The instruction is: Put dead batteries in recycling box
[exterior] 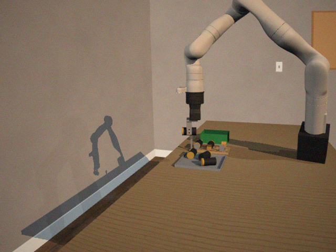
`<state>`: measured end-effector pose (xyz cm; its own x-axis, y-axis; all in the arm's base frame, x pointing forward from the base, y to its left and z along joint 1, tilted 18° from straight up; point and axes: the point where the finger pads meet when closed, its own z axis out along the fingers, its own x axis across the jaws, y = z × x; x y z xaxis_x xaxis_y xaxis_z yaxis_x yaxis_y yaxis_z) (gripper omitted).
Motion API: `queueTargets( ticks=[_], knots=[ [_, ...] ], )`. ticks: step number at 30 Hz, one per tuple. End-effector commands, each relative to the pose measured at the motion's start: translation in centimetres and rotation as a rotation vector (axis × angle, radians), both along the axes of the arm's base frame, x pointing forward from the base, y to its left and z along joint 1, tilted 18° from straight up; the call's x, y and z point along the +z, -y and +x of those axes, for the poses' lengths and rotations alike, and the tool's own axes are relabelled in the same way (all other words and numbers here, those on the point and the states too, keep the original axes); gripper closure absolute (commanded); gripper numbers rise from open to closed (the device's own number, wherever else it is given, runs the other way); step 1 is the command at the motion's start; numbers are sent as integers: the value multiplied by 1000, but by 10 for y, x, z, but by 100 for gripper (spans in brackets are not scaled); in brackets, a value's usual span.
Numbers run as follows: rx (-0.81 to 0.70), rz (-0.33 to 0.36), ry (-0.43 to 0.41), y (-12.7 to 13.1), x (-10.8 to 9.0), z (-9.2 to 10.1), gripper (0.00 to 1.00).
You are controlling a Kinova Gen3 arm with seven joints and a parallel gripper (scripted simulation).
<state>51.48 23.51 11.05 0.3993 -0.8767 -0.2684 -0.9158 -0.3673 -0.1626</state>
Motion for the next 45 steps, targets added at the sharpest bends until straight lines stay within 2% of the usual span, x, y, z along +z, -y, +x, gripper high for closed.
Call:
queueTargets(
  ticks=[1,15,45],
  knots=[
    [16,1,5,2,0,1,43],
    [276,-11,90,2,0,1,43],
    [722,-32,237,2,0,1,43]
  ],
)
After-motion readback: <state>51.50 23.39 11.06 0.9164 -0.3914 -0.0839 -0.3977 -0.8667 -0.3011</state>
